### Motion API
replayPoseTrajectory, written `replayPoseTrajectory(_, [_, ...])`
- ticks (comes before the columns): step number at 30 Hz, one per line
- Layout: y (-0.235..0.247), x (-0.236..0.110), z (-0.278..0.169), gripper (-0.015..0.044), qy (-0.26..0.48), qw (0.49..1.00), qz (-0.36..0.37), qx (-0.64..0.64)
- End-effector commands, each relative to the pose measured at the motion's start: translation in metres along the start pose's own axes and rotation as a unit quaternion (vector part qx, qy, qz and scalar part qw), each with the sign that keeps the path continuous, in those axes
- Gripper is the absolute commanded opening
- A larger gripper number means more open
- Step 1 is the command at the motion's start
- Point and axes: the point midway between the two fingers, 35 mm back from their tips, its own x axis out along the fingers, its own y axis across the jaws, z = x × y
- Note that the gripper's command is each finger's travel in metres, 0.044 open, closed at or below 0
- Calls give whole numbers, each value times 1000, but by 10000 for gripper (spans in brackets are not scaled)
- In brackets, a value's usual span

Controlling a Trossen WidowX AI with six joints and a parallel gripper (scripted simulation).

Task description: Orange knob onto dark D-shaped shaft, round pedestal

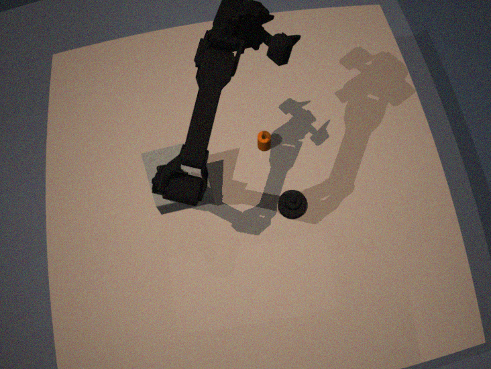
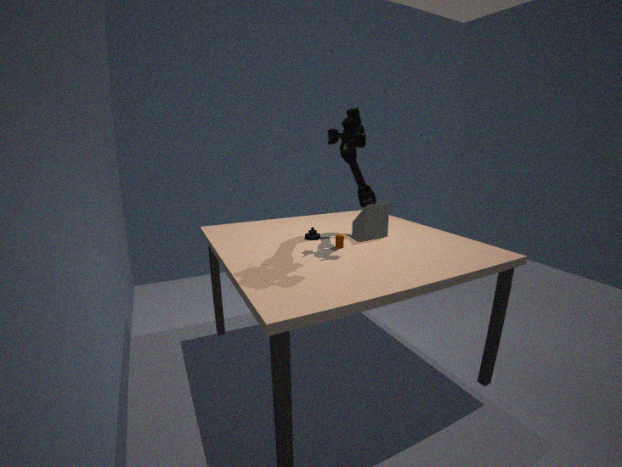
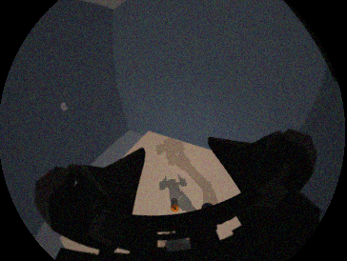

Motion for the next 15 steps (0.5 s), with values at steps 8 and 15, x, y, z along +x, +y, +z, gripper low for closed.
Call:
replayPoseTrajectory(8, [14, 91, -161, 440, 261, 955, -5, 142])
replayPoseTrajectory(15, [17, 101, -278, 440, 441, 863, -60, 241])
